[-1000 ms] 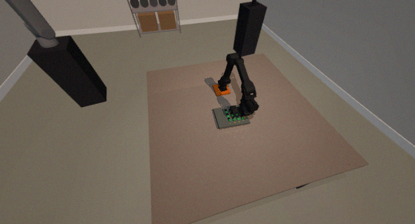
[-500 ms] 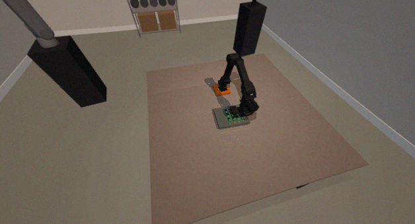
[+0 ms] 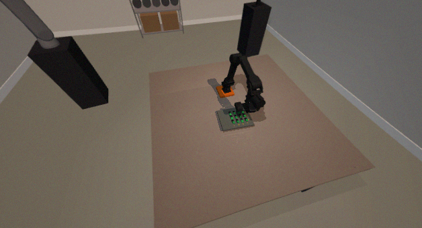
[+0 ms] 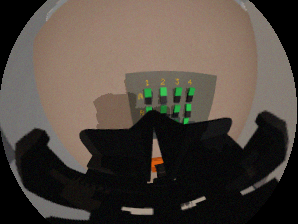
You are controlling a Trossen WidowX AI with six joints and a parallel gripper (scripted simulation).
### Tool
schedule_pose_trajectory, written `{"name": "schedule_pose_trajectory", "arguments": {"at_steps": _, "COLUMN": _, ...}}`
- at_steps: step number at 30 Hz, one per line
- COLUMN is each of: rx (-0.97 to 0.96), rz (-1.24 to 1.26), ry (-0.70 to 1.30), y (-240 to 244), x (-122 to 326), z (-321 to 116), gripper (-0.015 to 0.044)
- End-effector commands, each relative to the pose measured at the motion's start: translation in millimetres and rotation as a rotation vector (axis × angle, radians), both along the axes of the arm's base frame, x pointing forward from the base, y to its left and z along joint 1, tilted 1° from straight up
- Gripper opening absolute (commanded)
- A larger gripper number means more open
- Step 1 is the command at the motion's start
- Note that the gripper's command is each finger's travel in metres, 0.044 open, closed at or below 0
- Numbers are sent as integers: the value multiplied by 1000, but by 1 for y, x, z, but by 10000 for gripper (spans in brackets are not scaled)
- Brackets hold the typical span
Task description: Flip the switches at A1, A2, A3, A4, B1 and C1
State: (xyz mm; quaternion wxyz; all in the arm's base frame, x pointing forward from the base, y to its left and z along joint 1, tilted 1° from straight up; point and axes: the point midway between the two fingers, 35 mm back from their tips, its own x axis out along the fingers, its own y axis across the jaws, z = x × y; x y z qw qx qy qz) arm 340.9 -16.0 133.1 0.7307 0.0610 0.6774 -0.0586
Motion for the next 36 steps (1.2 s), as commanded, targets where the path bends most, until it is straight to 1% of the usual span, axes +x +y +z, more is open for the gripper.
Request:
{"name": "schedule_pose_trajectory", "arguments": {"at_steps": 1, "rx": 0, "rz": -6, "ry": 4, "y": -27, "x": -5, "z": 3, "gripper": 0}}
{"name": "schedule_pose_trajectory", "arguments": {"at_steps": 6, "rx": -1, "rz": -6, "ry": 3, "y": -29, "x": -6, "z": 1, "gripper": 0}}
{"name": "schedule_pose_trajectory", "arguments": {"at_steps": 9, "rx": -4, "rz": -6, "ry": -16, "y": -29, "x": -4, "z": -24, "gripper": 0}}
{"name": "schedule_pose_trajectory", "arguments": {"at_steps": 11, "rx": -5, "rz": -6, "ry": -22, "y": -29, "x": -4, "z": -32, "gripper": 0}}
{"name": "schedule_pose_trajectory", "arguments": {"at_steps": 16, "rx": -5, "rz": -6, "ry": -22, "y": -29, "x": -4, "z": -32, "gripper": 0}}
{"name": "schedule_pose_trajectory", "arguments": {"at_steps": 20, "rx": -5, "rz": -6, "ry": -22, "y": -29, "x": -4, "z": -42, "gripper": 0}}
{"name": "schedule_pose_trajectory", "arguments": {"at_steps": 36, "rx": -5, "rz": -6, "ry": -22, "y": -29, "x": -3, "z": -56, "gripper": 0}}
